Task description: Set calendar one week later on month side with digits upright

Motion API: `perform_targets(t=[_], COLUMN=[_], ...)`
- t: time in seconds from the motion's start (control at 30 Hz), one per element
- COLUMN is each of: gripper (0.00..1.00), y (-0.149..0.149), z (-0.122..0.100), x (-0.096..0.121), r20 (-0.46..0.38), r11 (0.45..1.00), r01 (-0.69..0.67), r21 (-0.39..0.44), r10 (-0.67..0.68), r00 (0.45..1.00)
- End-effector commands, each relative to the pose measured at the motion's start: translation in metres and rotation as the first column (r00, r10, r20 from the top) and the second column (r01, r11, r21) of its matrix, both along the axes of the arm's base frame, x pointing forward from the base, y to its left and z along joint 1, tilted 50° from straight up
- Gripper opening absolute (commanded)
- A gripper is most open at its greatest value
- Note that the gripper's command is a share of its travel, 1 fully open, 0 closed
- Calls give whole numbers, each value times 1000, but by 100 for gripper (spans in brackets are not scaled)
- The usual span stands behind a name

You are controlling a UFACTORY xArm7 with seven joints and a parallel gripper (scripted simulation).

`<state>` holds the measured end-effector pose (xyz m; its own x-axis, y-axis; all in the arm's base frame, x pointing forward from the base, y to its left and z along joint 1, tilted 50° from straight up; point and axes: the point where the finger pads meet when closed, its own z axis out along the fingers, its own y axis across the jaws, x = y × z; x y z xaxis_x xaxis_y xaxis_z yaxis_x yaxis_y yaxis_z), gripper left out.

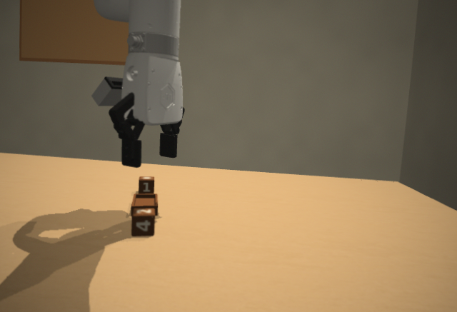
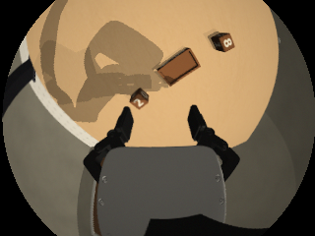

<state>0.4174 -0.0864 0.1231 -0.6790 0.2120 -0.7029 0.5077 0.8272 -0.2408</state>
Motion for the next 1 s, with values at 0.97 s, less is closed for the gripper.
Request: perform_targets(t=[0.97], gripper=[100], y=[-39], z=[31], x=[-9], r20=[-401], r11=[849], r01=[-445], r21=[-284], r10=[316], r00=[860])
